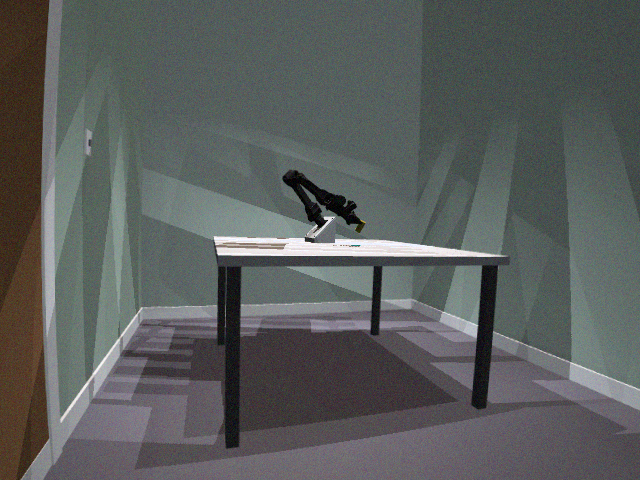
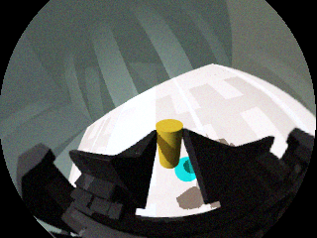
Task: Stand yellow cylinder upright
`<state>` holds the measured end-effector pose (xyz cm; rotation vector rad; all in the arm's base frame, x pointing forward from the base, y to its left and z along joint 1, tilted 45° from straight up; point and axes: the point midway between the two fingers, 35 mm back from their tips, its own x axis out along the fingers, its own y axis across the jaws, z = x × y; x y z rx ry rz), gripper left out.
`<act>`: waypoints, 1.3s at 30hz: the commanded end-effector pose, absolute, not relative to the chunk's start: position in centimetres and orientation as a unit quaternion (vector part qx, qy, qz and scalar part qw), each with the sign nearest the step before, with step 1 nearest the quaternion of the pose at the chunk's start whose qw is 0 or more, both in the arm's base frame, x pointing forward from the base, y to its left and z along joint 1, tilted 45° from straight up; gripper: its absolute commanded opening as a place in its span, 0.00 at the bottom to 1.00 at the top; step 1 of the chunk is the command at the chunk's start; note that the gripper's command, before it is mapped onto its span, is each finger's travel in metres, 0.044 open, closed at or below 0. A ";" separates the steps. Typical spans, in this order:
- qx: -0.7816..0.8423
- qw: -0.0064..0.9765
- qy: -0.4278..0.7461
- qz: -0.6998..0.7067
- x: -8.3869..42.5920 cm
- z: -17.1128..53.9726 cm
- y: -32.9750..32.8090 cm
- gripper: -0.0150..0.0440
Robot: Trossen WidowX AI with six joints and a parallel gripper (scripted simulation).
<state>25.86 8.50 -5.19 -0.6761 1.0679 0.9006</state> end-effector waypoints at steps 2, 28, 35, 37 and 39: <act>-0.305 0.720 0.464 0.416 25.6 -5.0 8.5 0.43; -0.312 0.757 0.372 0.436 25.4 -3.7 8.2 0.43; -0.316 0.766 0.346 0.440 25.3 -3.2 8.2 0.43; -0.318 0.768 0.339 0.441 25.3 -3.1 8.1 0.43; -0.319 0.770 0.331 0.442 25.2 -3.0 8.1 0.43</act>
